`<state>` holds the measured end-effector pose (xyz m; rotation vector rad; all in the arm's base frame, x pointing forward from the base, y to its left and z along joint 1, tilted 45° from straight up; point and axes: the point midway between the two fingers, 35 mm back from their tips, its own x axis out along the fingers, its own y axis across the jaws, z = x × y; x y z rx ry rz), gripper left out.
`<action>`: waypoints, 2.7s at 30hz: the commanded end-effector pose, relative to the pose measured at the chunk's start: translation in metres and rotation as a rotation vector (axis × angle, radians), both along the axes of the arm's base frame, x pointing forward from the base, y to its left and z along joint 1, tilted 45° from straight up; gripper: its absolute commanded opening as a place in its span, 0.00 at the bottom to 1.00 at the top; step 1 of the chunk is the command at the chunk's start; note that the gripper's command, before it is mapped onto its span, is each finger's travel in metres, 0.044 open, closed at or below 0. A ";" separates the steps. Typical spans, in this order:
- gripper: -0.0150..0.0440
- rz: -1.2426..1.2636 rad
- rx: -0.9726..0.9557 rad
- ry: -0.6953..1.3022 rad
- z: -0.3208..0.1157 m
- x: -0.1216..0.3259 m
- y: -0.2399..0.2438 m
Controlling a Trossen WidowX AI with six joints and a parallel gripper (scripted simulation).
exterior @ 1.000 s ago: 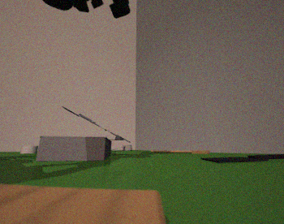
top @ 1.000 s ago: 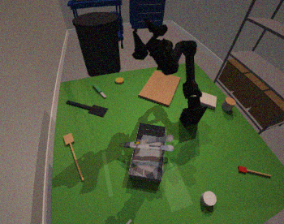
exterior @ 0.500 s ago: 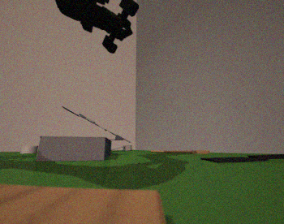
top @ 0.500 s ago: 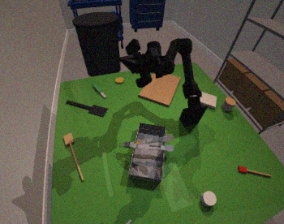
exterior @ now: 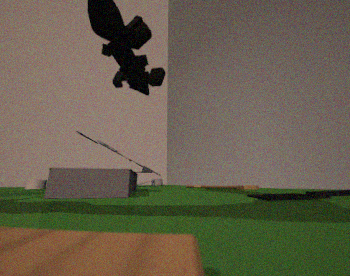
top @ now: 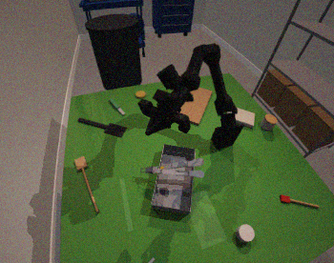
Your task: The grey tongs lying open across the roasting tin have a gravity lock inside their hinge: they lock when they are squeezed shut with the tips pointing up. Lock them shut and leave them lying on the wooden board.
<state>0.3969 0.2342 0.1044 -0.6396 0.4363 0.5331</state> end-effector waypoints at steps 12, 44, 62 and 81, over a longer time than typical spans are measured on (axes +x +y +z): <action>0.00 -0.907 -0.070 0.614 -0.124 -0.073 -0.059; 0.00 -1.458 -0.331 0.493 -0.134 -0.126 -0.114; 0.00 -1.457 -0.331 0.492 -0.156 -0.123 -0.135; 0.00 -1.458 -0.332 0.490 -0.175 -0.123 -0.155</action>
